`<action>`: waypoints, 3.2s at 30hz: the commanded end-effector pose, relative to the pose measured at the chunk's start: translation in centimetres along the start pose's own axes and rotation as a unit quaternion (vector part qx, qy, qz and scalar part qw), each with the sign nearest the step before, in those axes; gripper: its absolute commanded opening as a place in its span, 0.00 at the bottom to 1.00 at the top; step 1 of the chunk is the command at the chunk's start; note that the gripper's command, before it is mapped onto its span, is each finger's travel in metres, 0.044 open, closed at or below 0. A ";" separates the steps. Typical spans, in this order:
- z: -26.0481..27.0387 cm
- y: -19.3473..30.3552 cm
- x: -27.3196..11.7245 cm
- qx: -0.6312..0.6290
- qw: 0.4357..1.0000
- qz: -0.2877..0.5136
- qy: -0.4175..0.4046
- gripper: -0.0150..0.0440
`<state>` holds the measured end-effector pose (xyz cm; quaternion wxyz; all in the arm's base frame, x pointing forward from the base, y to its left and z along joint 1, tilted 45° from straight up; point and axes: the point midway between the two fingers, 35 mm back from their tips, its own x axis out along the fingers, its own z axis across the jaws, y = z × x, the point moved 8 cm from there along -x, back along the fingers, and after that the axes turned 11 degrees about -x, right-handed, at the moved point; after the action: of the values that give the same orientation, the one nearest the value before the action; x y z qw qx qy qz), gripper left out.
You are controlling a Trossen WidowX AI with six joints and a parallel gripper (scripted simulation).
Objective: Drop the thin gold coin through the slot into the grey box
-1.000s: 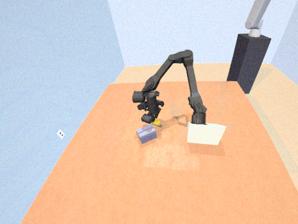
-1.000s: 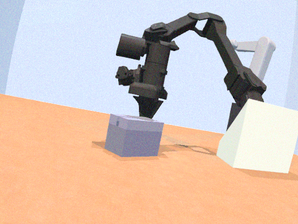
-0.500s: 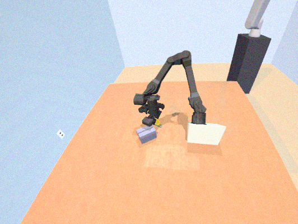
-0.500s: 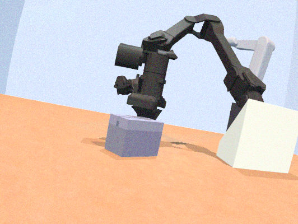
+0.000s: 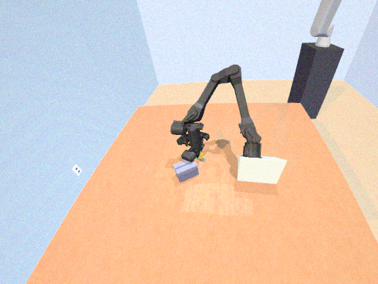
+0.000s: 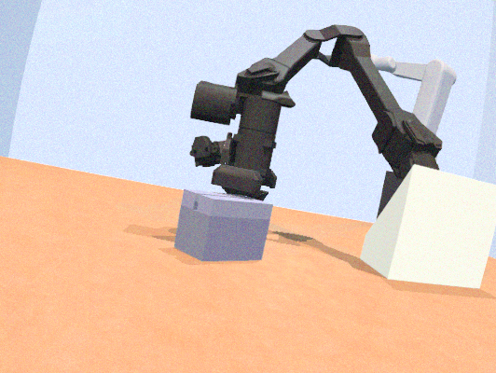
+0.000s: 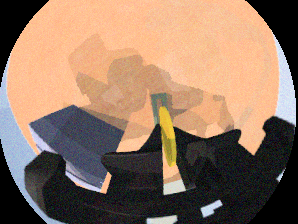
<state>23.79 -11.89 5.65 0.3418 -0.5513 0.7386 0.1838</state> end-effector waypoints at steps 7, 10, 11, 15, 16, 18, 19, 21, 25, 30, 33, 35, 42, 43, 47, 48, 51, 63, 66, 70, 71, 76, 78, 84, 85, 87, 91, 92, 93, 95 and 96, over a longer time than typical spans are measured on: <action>0.0 0.0 0.0 -0.001 1.000 0.000 0.001 0.25; 0.0 -0.1 -0.5 -0.001 1.000 0.000 0.000 0.25; 0.1 -0.1 -0.7 -0.001 1.000 0.000 0.000 0.25; 0.1 -0.3 -1.7 -0.001 1.000 0.000 -0.002 0.25; 0.2 -0.3 -1.9 -0.001 1.000 0.000 -0.002 0.25; 0.2 -0.3 -2.4 -0.001 1.000 0.000 -0.002 0.25; 0.2 -0.4 -2.6 -0.001 1.000 0.000 -0.003 0.25; 0.2 -0.4 -3.1 -0.001 1.000 0.000 -0.003 0.25; 0.2 -0.4 -4.1 -0.002 1.000 0.000 -0.004 0.25; 0.3 -0.4 -5.3 -0.002 1.000 0.000 -0.004 0.25; 0.2 -0.4 -6.1 -0.002 1.000 0.000 -0.004 0.25; 0.2 -0.4 -6.6 -0.002 1.000 0.000 -0.004 0.25; 0.1 -0.2 -8.3 -0.002 1.000 0.000 -0.002 0.25; 0.1 -0.2 -8.6 -0.002 1.000 0.000 -0.002 0.25; 0.0 0.0 -9.4 -0.002 1.000 0.000 -0.001 0.25; 0.0 0.0 -9.5 -0.001 1.000 0.000 -0.001 0.25; 0.0 -0.1 -9.5 -0.026 1.000 0.000 -0.001 0.25; -0.4 -0.2 -9.5 -0.221 0.975 0.000 -0.001 0.25; -0.5 -0.3 -9.5 -0.269 0.963 0.000 -0.001 0.25; -0.6 -0.3 -9.5 -0.332 0.943 0.000 -0.001 0.25; -0.7 -0.4 -9.5 -0.347 0.938 0.000 -0.001 0.25; -0.8 -0.4 -9.5 -0.423 0.906 0.000 -0.001 0.25; -0.9 -0.5 -9.5 -0.450 0.893 0.000 -0.001 0.25; -0.8 -0.5 -9.5 -0.459 0.888 0.000 -0.001 0.25; -0.6 -0.6 -9.6 -0.459 0.888 0.000 -0.001 0.25; -0.1 -0.8 -9.6 -0.460 0.888 -0.001 -0.002 0.25; 0.8 -1.0 -9.6 -0.460 0.888 -0.001 -0.003 0.25; 1.1 -1.1 -9.6 -0.460 0.888 -0.001 -0.003 0.25; 1.3 -1.2 -9.7 -0.460 0.888 -0.002 -0.003 0.25; 1.8 -1.3 -9.7 -0.460 0.888 -0.002 -0.003 0.25; 2.0 -1.4 -9.7 -0.460 0.888 -0.002 -0.004 0.25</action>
<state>26.78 -4.74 11.55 0.0491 -0.6460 0.5695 0.5059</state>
